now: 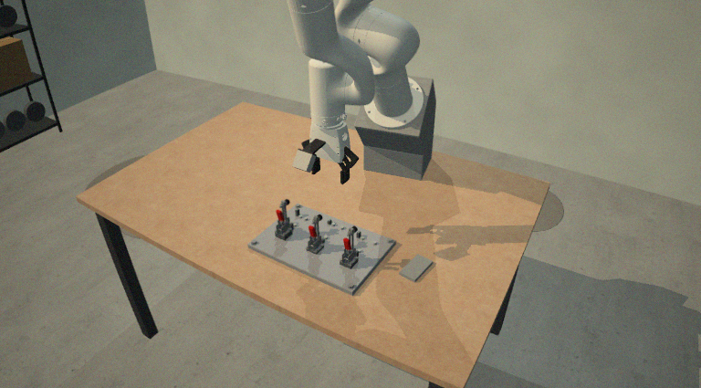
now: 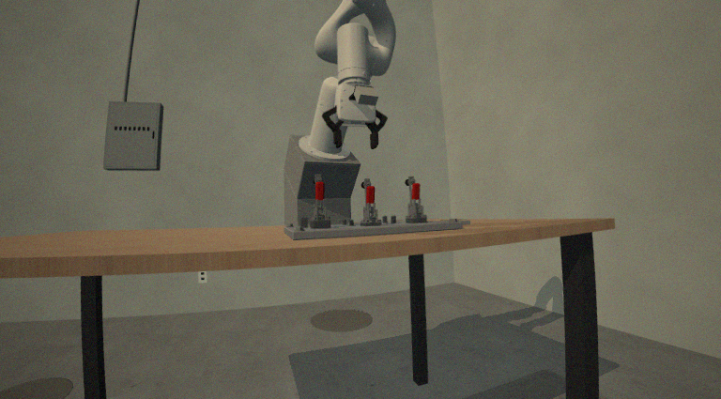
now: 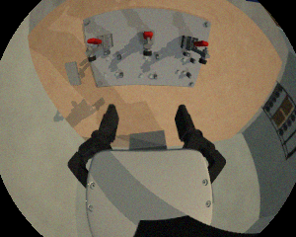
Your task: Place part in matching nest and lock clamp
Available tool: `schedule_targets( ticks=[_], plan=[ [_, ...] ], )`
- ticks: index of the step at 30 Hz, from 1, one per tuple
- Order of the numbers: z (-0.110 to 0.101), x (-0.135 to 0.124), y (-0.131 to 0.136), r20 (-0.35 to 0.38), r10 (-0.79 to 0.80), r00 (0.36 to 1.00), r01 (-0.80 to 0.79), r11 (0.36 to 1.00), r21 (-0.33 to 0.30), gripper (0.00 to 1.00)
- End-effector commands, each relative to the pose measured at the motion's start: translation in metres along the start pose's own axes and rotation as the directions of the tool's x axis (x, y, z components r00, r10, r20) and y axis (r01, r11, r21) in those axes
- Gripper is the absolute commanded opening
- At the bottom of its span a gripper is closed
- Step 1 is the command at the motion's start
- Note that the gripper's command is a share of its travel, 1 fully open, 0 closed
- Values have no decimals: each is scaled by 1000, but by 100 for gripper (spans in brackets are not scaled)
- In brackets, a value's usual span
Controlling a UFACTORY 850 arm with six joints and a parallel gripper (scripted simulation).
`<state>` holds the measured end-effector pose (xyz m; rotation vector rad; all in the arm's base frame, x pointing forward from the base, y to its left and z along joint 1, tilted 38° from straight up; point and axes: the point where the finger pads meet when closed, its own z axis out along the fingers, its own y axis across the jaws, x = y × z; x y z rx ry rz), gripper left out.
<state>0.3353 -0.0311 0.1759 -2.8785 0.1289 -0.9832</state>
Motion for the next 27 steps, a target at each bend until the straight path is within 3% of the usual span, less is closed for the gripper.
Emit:
schedule_targets(
  ticks=[1, 27],
  plan=[
    [-1, 0, 0, 0, 0, 1000, 0, 1000, 1, 100],
    [-1, 0, -10, 0, 0, 1000, 0, 1000, 2, 100]
  ],
)
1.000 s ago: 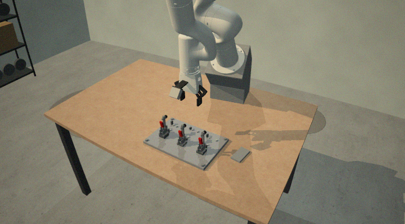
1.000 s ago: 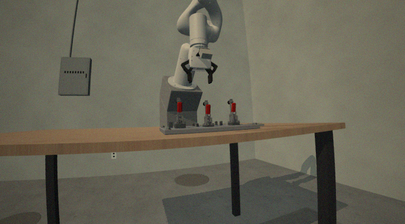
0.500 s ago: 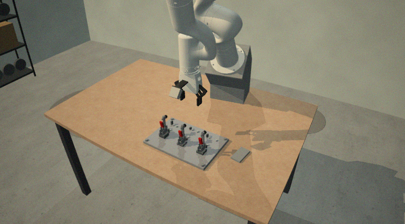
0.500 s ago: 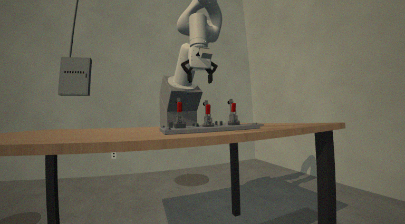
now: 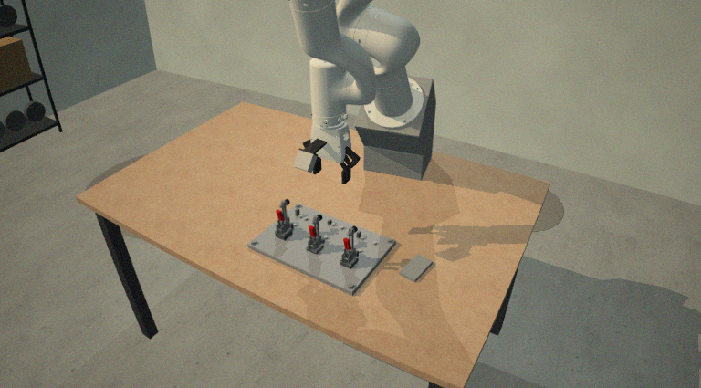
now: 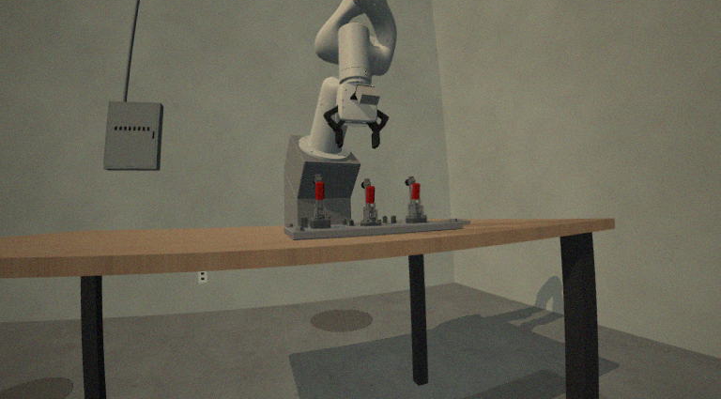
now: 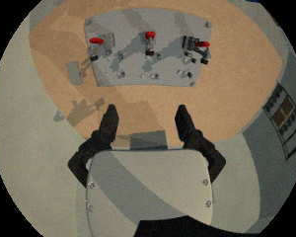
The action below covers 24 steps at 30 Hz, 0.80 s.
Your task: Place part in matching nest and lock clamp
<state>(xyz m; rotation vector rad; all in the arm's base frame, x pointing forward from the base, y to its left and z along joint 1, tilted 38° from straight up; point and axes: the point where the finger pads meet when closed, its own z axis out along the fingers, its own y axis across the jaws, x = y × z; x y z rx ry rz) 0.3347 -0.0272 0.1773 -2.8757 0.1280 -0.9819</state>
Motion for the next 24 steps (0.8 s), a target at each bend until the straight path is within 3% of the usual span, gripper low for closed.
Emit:
schedule_targets(
  ticks=[1, 10, 24],
  plan=[
    [0, 0, -8, -1, 0, 1000, 0, 1000, -1, 100],
    [0, 0, -29, -1, 0, 1000, 0, 1000, -1, 100],
    [0, 0, -91, -1, 0, 1000, 0, 1000, -1, 100]
  ],
)
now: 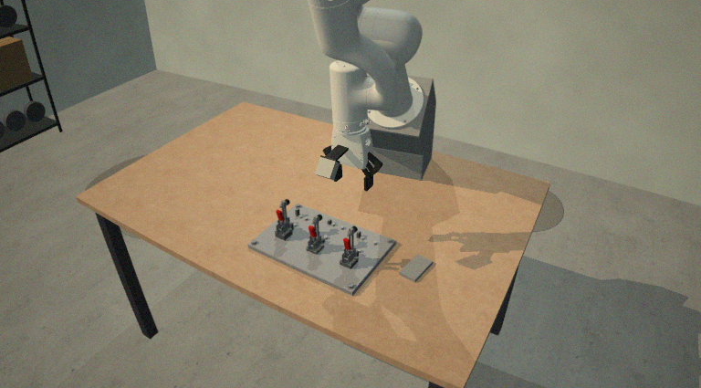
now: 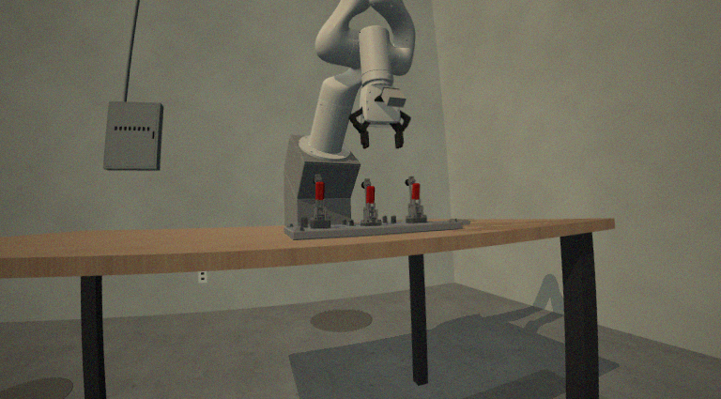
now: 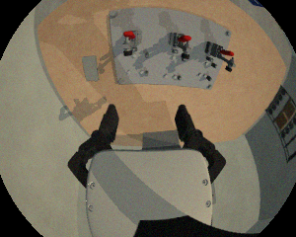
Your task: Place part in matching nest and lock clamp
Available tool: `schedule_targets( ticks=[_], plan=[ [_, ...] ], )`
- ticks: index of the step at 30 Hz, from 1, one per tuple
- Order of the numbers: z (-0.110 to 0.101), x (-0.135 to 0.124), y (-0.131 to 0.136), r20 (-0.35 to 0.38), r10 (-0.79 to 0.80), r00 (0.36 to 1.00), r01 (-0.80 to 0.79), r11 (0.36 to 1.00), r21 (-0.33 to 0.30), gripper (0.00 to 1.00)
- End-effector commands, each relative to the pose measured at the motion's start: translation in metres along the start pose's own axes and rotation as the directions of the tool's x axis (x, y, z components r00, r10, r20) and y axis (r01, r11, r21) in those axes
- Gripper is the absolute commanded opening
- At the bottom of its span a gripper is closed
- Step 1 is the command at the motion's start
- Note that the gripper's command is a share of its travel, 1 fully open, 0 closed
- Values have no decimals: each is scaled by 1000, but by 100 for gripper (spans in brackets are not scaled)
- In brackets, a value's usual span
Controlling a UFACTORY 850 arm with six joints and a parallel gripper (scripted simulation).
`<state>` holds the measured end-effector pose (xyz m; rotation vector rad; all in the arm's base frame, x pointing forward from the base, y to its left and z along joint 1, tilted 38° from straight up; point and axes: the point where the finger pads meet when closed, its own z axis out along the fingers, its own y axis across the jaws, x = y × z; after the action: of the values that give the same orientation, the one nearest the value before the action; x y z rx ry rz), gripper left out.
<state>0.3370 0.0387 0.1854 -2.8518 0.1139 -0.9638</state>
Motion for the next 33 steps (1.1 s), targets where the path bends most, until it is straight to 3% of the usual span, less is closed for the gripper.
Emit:
schedule_targets(
  ticks=[1, 17, 19, 33],
  plan=[
    [1, 1, -25, -9, -2, 1000, 1, 1000, -30, 100],
    [4, 1, -113, -8, -2, 1000, 1, 1000, -30, 100],
    [4, 1, -113, -8, -2, 1000, 1, 1000, -30, 100],
    [6, 1, -185, -9, -2, 1000, 1, 1000, -30, 100]
  ],
)
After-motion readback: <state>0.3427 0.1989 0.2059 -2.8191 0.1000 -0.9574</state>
